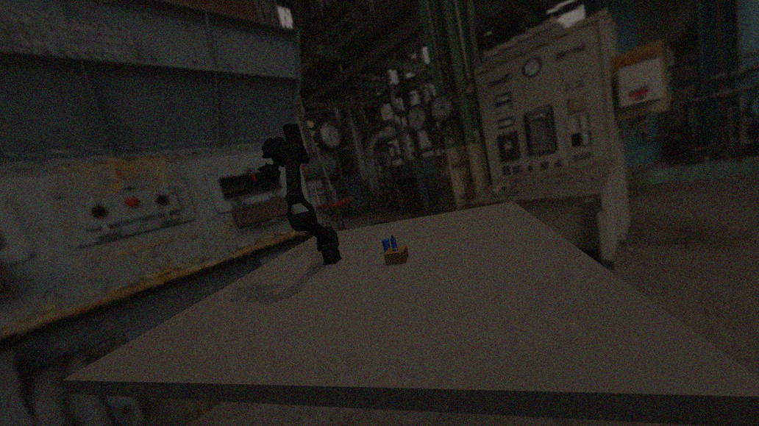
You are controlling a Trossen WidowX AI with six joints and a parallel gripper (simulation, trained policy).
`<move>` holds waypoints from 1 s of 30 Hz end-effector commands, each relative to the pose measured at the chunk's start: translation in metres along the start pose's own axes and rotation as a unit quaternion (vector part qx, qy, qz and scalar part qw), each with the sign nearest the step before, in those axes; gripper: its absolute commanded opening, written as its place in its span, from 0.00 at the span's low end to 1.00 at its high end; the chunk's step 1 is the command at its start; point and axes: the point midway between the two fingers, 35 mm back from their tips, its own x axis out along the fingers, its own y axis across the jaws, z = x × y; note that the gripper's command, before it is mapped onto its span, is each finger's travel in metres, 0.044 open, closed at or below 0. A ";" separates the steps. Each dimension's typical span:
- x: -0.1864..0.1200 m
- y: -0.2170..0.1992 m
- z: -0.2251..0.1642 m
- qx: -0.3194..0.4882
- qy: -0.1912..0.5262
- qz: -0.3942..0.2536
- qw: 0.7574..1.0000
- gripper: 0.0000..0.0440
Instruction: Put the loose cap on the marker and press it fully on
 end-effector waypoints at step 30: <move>0.015 -0.022 -0.098 0.107 0.128 -0.021 0.986 0.71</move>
